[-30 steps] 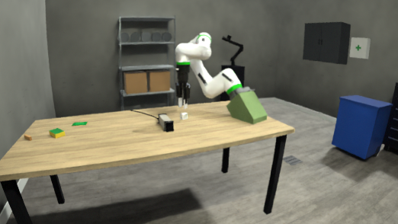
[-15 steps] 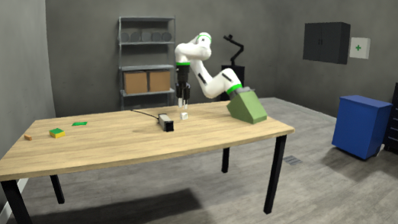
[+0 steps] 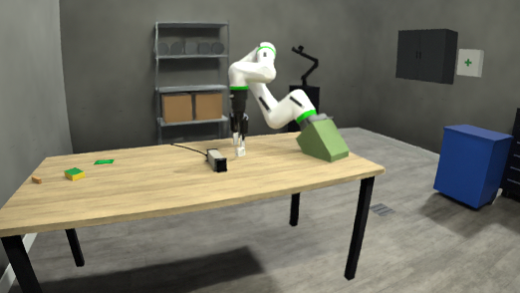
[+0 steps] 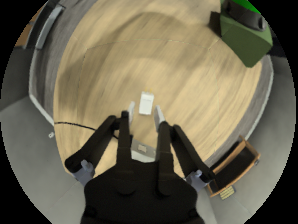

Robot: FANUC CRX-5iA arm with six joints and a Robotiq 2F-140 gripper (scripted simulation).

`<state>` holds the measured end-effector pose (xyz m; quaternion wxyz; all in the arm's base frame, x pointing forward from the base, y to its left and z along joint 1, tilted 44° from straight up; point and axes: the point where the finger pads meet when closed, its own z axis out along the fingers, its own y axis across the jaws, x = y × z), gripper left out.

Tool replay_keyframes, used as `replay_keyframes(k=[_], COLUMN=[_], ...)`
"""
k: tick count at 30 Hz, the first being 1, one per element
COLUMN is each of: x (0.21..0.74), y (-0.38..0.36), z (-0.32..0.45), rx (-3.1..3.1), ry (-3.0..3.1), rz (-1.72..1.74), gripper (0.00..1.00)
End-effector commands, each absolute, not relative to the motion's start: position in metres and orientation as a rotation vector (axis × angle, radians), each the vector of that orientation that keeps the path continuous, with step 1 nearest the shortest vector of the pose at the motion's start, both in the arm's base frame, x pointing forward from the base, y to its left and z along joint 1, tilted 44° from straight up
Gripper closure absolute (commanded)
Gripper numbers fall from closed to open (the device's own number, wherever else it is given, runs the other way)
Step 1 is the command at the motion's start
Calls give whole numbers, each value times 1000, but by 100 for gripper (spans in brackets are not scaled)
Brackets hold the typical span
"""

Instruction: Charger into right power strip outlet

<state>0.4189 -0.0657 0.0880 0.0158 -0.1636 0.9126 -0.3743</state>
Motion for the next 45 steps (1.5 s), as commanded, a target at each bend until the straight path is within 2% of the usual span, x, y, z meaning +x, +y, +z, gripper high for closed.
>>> replay_keyframes(k=[1, 45], x=[420, 427], y=[-69, -100], z=[84, 48], rx=[-509, -509], ry=[2837, 2837], rz=[-1164, -1164], gripper=[62, 62])
